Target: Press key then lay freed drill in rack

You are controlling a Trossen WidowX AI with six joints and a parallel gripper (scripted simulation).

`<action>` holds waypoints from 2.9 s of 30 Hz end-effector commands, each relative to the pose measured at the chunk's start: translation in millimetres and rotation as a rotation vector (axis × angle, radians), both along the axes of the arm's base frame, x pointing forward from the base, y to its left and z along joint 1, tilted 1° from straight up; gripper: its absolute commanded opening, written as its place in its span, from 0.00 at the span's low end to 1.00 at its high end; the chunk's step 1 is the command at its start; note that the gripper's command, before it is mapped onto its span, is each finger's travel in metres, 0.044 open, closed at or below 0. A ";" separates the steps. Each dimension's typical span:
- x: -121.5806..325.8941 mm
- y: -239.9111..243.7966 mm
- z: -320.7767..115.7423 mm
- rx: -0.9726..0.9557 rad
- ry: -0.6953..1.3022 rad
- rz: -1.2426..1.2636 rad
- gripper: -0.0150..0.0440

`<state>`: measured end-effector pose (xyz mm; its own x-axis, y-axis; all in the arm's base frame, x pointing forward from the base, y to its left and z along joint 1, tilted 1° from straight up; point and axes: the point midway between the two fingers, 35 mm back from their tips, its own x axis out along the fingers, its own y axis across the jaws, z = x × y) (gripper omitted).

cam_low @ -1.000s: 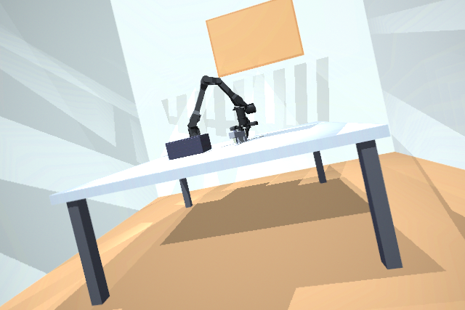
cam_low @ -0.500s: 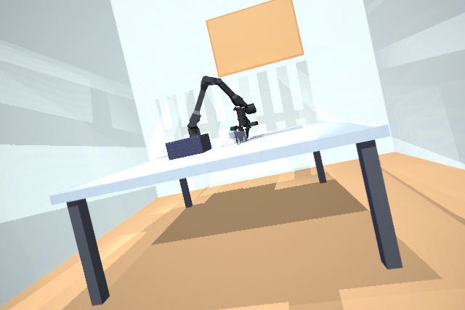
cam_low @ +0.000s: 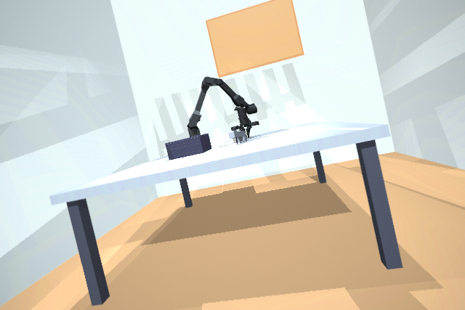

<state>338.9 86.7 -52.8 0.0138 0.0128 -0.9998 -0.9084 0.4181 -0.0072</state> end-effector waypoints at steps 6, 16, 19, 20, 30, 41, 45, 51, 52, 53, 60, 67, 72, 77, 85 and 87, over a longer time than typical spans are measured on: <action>6.7 12.9 0.7 0.005 -0.003 -0.003 0.25; 13.1 27.5 0.2 0.006 -0.004 -0.003 0.25; 14.1 29.8 0.2 0.006 -0.004 -0.003 0.25; 14.5 30.7 0.1 0.006 -0.004 -0.003 0.25; 20.7 44.7 -0.3 0.007 -0.004 -0.003 0.25; 18.0 40.4 5.4 0.007 -0.004 -0.003 0.25; 17.7 40.0 7.4 0.007 -0.004 -0.003 0.25; 17.3 39.5 10.3 0.007 -0.004 -0.003 0.25; 17.3 39.4 10.8 0.007 -0.004 -0.003 0.25; 17.2 39.3 11.2 0.007 -0.004 -0.003 0.25; 16.7 38.7 14.6 0.007 -0.004 -0.003 0.25; 16.3 38.1 18.0 0.007 -0.004 -0.003 0.25; 16.0 37.7 20.4 0.007 -0.004 -0.003 0.25; 15.7 37.4 22.9 0.007 -0.004 -0.003 0.25; 15.4 37.0 26.8 0.007 -0.004 -0.003 0.25; 15.3 36.9 27.8 0.007 -0.004 -0.003 0.25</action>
